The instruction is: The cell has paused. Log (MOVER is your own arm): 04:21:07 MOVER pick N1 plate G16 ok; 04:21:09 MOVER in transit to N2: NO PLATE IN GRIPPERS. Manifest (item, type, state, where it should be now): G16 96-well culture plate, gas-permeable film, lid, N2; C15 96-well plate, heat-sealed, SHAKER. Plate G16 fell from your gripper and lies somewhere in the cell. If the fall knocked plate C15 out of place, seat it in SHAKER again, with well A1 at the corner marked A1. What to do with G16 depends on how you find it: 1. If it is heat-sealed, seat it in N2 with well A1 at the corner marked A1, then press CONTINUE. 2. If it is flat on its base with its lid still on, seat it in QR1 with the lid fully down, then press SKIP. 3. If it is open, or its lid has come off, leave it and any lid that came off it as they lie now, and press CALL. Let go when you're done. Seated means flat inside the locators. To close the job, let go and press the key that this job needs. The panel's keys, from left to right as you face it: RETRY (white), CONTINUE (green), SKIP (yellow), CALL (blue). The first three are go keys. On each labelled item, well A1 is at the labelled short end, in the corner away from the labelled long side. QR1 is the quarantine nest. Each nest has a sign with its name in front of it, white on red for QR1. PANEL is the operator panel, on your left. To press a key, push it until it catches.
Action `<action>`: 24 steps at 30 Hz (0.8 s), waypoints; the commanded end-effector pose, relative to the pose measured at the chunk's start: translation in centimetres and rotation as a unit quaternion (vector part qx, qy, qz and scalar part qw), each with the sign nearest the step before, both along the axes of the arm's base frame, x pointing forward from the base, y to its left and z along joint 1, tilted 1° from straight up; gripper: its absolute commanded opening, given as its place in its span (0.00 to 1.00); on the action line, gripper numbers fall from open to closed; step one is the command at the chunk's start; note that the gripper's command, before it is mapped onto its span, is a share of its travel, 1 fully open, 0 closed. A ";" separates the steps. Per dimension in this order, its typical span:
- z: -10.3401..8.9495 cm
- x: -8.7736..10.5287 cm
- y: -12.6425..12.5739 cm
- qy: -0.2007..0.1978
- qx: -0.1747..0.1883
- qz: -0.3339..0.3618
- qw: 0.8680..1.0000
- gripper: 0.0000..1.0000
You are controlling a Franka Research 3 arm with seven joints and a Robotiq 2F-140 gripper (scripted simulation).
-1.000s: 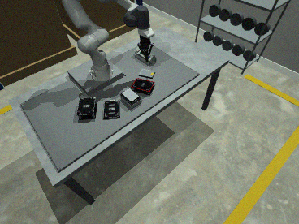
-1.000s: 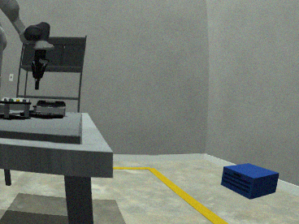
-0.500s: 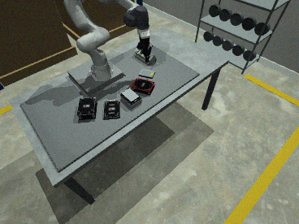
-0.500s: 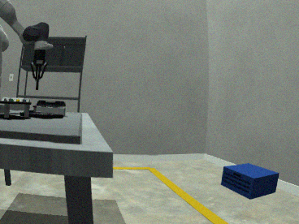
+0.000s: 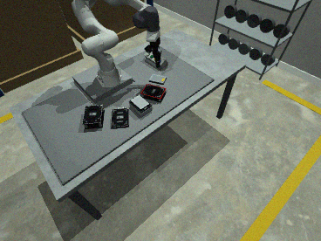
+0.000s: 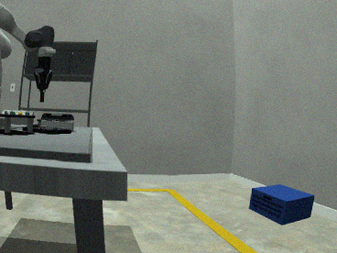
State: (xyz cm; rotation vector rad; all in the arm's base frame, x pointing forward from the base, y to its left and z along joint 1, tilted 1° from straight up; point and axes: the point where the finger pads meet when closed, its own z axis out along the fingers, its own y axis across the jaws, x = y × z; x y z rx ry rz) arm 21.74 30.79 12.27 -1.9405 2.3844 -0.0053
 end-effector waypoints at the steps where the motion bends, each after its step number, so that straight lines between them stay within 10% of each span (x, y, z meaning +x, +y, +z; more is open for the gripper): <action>1: -0.2 -0.7 0.1 0.011 -0.004 -0.139 0.990 0.10; 24: -0.2 -0.7 0.1 0.031 -0.010 -0.428 0.903 0.10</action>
